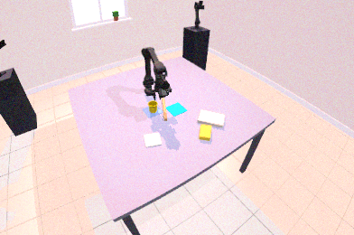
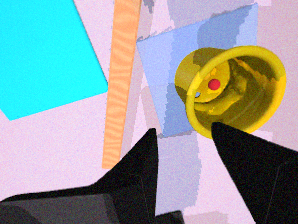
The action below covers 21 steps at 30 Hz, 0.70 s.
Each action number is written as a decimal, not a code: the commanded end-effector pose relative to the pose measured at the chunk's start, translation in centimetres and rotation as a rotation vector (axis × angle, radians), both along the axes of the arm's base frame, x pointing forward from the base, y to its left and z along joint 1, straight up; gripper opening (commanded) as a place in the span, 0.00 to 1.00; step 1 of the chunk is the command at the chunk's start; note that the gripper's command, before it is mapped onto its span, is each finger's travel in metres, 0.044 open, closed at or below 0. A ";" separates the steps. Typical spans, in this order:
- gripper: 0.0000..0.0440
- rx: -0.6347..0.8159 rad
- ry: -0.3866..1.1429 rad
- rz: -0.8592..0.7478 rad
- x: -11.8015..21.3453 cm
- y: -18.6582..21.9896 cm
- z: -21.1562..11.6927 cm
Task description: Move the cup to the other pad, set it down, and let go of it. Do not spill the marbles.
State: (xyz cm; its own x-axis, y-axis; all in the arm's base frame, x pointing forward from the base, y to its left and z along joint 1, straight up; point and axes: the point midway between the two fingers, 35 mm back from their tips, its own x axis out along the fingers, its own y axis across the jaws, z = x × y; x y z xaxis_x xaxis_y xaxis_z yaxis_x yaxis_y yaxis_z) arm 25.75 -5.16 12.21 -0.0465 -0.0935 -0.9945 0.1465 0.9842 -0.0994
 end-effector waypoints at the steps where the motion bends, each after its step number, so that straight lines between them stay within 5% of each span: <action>1: 0.41 -0.002 0.022 0.013 -0.2 -0.4 -1.1; 15: 0.42 0.022 0.061 0.118 -0.6 -1.4 -5.6; 21: 0.15 0.027 0.055 0.191 -0.3 -1.7 -6.4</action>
State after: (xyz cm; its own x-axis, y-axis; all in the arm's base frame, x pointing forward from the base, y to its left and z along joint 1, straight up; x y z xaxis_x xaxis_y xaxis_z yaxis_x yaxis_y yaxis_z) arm 25.52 -6.80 6.23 -0.0825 -0.0856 -0.9929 -0.0242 0.9962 -0.0839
